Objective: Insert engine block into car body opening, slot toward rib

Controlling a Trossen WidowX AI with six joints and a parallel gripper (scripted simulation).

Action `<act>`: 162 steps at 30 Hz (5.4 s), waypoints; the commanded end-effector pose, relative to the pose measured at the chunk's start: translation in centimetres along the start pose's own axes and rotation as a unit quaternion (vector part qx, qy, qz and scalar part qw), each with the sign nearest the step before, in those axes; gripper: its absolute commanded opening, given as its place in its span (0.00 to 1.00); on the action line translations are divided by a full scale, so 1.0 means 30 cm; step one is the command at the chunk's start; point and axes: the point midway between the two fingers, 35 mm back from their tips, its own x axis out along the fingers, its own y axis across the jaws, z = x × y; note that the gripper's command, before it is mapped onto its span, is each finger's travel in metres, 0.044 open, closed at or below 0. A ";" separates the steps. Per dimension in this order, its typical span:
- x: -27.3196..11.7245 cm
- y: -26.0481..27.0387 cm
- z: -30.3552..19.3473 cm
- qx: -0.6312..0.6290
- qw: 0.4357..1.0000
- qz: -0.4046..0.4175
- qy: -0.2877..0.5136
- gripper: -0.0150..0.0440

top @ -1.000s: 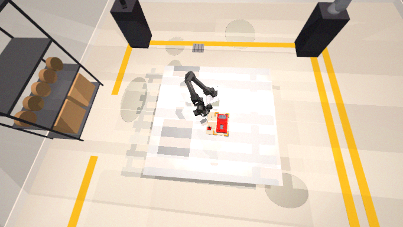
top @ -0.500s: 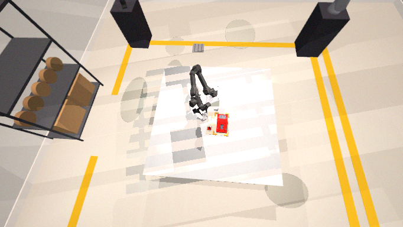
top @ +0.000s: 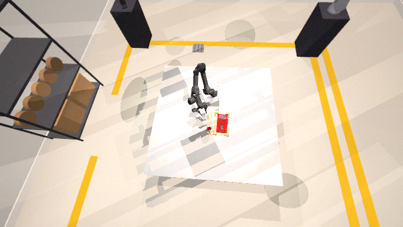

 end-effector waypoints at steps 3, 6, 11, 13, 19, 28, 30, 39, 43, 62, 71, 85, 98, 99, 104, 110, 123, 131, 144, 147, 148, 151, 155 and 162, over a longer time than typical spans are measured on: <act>0.019 0.005 -0.039 -0.003 0.999 0.001 -0.038 0.25; 0.030 0.005 -0.055 -0.003 0.999 0.000 -0.041 0.25; 0.050 0.005 -0.082 -0.003 0.999 0.000 -0.041 0.25; 0.056 0.005 -0.090 -0.003 0.999 0.000 -0.041 0.25; 0.076 0.005 -0.117 -0.003 0.999 0.000 -0.040 0.25; 0.108 0.006 -0.160 -0.004 0.999 0.000 -0.040 0.25; 0.116 0.006 -0.171 -0.004 0.999 0.000 -0.040 0.25; 0.151 0.007 -0.218 -0.004 0.999 0.001 -0.040 0.25; 0.166 0.007 -0.239 -0.004 0.999 0.001 -0.040 0.25; 0.213 0.009 -0.302 -0.004 0.999 0.001 -0.039 0.25; 0.212 0.005 -0.282 -0.004 0.999 0.001 -0.040 0.25; 0.213 0.006 -0.283 -0.004 0.999 0.001 -0.040 0.25; 0.213 0.006 -0.283 -0.004 0.999 0.001 -0.040 0.25; 0.213 0.006 -0.283 -0.004 0.999 0.001 -0.040 0.25; 0.212 0.006 -0.275 -0.007 0.999 0.001 -0.048 0.39; 0.212 0.006 -0.275 -0.007 0.999 0.001 -0.048 0.65; 0.212 0.006 -0.275 -0.007 0.999 0.001 -0.048 1.00; 0.130 0.003 -0.260 -0.004 0.999 0.001 -0.040 1.00; 0.075 0.015 -0.255 0.000 0.999 0.005 -0.036 1.00; 0.075 0.015 -0.255 0.000 0.999 0.005 -0.036 1.00; 0.075 0.015 -0.255 0.000 0.999 0.005 -0.036 1.00; 0.075 0.015 -0.255 0.000 0.999 0.005 -0.036 1.00; 0.075 0.015 -0.255 0.000 0.999 0.005 -0.036 1.00; 0.075 -0.024 -0.320 0.051 0.999 0.005 0.017 1.00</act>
